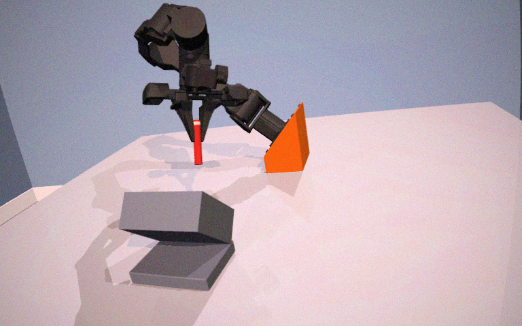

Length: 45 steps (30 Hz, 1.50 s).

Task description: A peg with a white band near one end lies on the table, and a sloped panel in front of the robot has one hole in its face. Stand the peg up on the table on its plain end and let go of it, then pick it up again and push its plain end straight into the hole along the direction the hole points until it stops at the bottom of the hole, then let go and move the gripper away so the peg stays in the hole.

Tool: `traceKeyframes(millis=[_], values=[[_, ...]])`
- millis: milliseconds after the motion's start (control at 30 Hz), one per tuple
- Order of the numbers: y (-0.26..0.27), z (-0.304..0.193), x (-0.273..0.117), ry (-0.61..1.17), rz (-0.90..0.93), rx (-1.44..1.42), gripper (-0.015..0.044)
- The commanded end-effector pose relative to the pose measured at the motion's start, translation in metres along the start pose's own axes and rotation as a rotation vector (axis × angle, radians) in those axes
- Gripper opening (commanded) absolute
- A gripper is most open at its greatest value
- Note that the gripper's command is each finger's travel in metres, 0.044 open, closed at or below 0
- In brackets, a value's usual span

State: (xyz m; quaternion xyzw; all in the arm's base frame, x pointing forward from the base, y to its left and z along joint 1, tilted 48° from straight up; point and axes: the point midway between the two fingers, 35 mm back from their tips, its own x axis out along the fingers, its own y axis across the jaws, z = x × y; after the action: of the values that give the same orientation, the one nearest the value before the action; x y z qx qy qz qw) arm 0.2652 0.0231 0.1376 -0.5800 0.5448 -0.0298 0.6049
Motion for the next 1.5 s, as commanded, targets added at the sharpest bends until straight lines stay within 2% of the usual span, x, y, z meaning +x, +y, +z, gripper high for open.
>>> traceKeyframes(millis=[0,1467], values=[[-0.001,0.006,-0.001,-0.017,-0.019,-0.027,0.0],[-0.018,0.054,-0.008,-0.136,-0.193,-0.231,0.0]])
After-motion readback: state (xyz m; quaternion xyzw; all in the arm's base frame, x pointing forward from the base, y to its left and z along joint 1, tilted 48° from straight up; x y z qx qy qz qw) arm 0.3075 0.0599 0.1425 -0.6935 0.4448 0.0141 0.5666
